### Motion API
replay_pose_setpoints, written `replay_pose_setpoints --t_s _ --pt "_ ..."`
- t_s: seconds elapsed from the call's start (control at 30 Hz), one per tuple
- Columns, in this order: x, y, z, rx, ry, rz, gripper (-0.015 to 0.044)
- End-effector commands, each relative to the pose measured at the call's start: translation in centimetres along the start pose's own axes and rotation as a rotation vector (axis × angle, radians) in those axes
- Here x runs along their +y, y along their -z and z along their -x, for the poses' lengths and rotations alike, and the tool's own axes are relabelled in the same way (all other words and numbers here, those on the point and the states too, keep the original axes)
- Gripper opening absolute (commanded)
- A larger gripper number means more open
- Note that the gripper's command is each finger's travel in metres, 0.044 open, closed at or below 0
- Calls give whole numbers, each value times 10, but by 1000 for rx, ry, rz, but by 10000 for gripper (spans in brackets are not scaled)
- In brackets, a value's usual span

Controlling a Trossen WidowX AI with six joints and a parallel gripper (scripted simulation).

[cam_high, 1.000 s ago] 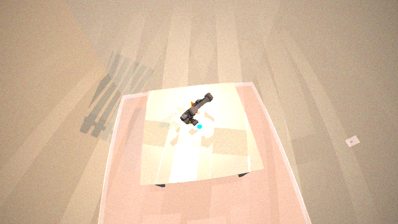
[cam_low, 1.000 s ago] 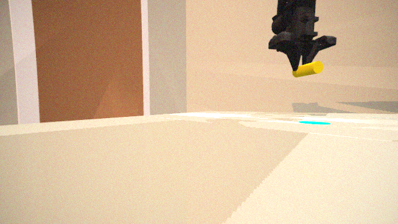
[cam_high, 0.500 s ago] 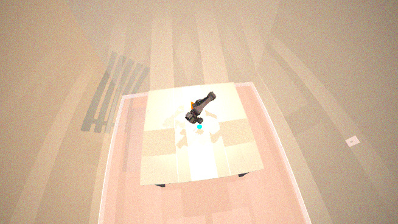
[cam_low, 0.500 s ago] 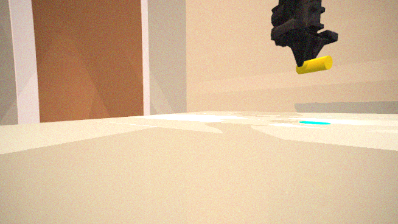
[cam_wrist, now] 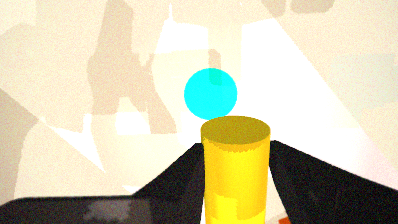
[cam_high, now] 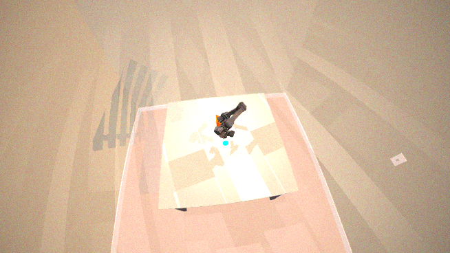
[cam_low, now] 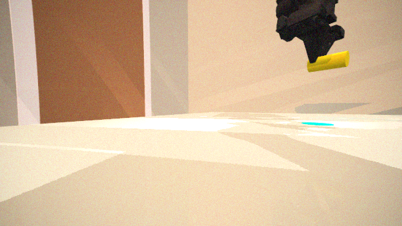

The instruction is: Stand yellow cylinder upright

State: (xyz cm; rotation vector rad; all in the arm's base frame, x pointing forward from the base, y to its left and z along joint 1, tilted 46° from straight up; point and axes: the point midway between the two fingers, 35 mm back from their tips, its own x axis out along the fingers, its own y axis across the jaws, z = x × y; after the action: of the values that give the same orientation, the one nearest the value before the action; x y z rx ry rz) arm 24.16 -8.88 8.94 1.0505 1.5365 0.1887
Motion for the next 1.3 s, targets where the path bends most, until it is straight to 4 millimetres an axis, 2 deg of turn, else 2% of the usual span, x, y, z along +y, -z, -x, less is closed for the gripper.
replay_pose_setpoints --t_s 0.0,1.27 --pt "6 8 -3 9 -7 39 105" --pt "8 27 -13 -90 169 72 105"
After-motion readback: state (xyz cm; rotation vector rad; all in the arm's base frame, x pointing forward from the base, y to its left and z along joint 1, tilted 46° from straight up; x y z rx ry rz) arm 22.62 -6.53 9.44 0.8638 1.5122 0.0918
